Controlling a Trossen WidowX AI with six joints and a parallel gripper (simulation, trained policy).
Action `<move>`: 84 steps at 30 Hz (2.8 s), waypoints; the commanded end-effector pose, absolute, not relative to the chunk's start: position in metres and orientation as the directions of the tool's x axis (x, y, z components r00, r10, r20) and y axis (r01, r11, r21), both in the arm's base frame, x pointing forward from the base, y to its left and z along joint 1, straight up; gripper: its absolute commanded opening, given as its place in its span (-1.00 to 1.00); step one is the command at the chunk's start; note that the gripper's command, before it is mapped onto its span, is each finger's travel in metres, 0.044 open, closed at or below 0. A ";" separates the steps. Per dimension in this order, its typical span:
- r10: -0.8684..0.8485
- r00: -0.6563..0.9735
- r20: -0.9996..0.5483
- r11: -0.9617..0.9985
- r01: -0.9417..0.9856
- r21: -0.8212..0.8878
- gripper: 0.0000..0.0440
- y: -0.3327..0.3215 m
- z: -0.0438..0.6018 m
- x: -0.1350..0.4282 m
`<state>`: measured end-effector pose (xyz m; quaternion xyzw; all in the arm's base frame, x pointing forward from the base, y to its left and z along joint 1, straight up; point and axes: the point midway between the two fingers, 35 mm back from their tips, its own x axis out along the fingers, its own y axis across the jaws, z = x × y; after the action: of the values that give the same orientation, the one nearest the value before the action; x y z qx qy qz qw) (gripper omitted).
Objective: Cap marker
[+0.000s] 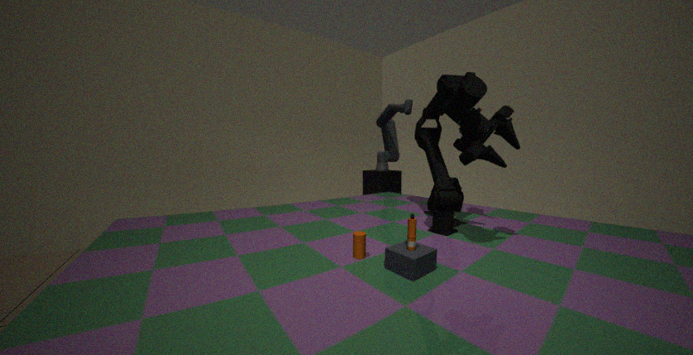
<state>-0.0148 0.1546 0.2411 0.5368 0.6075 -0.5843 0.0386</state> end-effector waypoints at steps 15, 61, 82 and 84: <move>0.581 -0.342 -0.738 -0.440 0.632 -0.639 0.44 0.163 0.236 0.026; 0.484 -0.191 -0.854 -0.781 0.347 -0.520 0.45 0.149 0.213 0.147; 0.427 -0.136 -0.894 -0.873 0.194 -0.447 0.45 0.119 0.200 0.205; 0.421 -0.131 -0.898 -0.881 0.179 -0.439 0.45 0.115 0.199 0.210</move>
<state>0.2005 0.1197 0.1990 0.6481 0.2395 -0.7180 -0.0843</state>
